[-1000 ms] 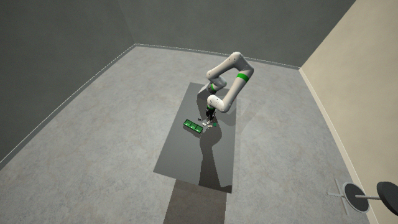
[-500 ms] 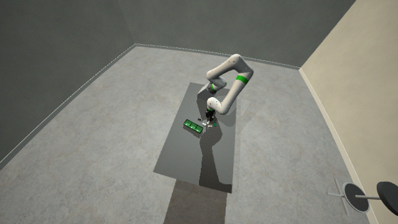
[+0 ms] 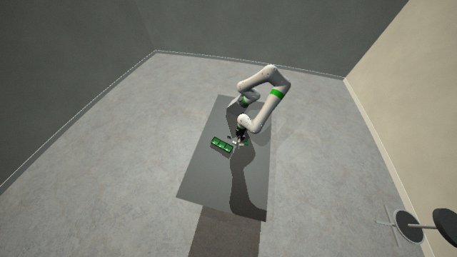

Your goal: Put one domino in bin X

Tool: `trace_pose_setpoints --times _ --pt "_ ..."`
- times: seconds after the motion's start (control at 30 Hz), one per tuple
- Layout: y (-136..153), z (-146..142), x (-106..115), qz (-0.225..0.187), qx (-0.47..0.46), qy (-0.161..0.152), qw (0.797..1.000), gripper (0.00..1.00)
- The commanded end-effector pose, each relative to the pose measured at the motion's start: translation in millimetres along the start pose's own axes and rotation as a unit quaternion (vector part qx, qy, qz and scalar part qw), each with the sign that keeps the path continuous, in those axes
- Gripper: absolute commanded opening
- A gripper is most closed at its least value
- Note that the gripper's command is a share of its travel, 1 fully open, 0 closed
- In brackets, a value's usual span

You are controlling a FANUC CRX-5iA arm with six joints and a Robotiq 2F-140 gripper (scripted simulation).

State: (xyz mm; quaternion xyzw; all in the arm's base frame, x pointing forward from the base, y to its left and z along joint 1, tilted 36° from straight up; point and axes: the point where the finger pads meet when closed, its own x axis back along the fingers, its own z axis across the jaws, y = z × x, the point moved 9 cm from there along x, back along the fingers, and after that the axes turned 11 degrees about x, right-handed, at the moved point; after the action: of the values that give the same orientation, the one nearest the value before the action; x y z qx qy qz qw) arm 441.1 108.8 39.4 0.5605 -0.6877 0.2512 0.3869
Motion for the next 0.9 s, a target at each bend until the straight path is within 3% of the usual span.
trace_pose_setpoints --times 0.0,0.37,0.4,0.87 --pt "-0.2 0.1 -3.0 0.0 0.0 0.0 1.0 0.25" --pt "-0.1 0.1 -4.4 0.0 0.0 0.0 1.0 0.25" --pt "-0.1 0.1 -4.4 0.0 0.0 0.0 1.0 0.13" --pt "-0.1 0.1 -4.4 0.0 0.0 0.0 1.0 0.13"
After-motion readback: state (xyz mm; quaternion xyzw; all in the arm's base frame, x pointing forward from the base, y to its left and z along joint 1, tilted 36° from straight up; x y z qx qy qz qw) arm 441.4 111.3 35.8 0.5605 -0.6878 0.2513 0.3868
